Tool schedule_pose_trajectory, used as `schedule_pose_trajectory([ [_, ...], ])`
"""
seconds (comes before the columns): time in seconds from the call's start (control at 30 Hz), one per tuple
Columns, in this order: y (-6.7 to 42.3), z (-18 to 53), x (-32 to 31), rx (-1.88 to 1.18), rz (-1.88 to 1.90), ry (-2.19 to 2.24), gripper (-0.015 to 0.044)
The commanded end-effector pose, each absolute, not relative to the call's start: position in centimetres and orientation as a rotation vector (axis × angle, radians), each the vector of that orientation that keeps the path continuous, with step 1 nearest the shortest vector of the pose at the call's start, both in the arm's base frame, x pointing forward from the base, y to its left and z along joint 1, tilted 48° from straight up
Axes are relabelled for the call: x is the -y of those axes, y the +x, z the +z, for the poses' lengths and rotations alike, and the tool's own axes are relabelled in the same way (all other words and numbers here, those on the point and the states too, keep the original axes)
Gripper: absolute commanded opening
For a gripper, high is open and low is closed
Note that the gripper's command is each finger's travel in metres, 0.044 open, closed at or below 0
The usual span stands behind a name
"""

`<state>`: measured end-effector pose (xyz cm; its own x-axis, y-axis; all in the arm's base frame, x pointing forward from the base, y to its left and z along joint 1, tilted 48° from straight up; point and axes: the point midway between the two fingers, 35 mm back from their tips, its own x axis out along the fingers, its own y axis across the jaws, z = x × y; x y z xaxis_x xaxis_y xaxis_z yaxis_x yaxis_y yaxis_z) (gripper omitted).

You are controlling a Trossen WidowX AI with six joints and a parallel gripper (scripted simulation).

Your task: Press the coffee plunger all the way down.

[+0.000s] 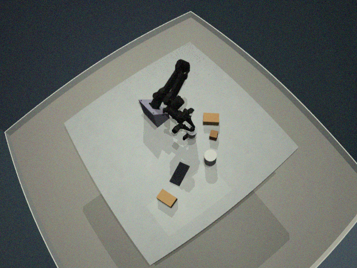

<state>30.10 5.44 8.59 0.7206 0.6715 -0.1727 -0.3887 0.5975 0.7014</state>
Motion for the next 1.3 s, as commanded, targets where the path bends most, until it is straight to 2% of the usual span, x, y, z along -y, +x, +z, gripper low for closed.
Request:
schedule_pose_trajectory([
  [0.0, 30.1, 8.6, -5.4, -0.451, 0.639, 0.688, 0.0114],
  [0.2, 30.1, 8.6, -5.4, -0.451, 0.639, 0.688, 0.0114],
  [0.6, 30.1, 8.6, -5.4, -0.451, 0.639, 0.688, 0.0429],
  [0.63, 30.1, 8.6, -5.4, -0.451, 0.639, 0.688, 0.0440],
  [0.97, 31.2, 10.2, -3.9, -0.429, 0.616, 0.674, 0.0440],
  [1.27, 27.9, 14.3, 0.0, -0.471, 0.642, 0.689, 0.0440],
])
